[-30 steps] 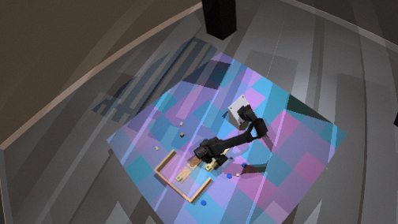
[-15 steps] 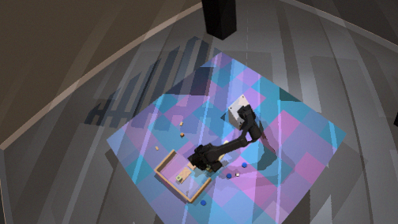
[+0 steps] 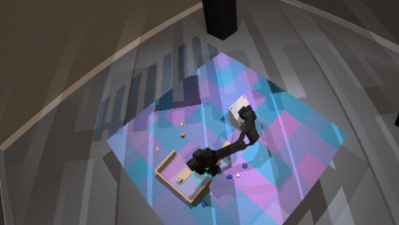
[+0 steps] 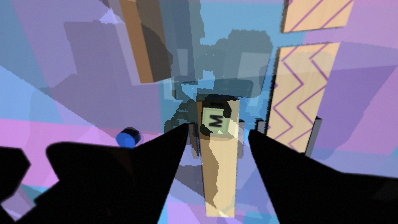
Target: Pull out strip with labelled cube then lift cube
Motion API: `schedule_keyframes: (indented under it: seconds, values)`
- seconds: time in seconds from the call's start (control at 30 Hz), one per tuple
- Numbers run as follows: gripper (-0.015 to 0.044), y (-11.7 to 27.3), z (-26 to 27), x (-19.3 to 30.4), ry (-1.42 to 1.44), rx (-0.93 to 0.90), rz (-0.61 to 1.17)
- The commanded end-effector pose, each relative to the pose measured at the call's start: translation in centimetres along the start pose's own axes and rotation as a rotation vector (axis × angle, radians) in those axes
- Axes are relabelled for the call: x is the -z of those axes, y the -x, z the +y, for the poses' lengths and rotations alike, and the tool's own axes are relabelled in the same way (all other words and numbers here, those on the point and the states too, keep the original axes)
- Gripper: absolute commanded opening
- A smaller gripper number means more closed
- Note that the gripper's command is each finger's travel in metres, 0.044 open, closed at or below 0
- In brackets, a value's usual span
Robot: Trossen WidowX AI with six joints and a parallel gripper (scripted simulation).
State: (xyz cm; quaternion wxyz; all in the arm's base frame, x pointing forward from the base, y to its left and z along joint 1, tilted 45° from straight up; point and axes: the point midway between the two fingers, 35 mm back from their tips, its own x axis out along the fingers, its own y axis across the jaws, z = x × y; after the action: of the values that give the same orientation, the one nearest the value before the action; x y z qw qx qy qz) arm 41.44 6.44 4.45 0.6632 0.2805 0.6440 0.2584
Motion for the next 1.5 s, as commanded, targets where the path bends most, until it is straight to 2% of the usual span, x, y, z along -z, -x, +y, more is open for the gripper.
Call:
schedule_keyframes:
  seconds: [0.0, 0.97, 1.1, 1.3, 1.43, 1.47]
  values:
    - [0.0250, -0.7, 0.0, 0.0, -0.005, -0.005, 0.001]
    - [0.0250, -4.6, 0.1, 0.1, -0.006, -0.008, 0.001]
    - [0.0145, -4.4, 0.2, -0.1, 0.004, -0.003, -0.002]
    - [0.0105, -4.4, 0.2, -0.1, 0.004, -0.003, -0.002]
    - [0.0000, -4.2, 0.1, 0.2, 0.003, -0.003, -0.002]
    - [0.0000, -3.9, 0.0, 0.5, 0.002, -0.003, -0.001]
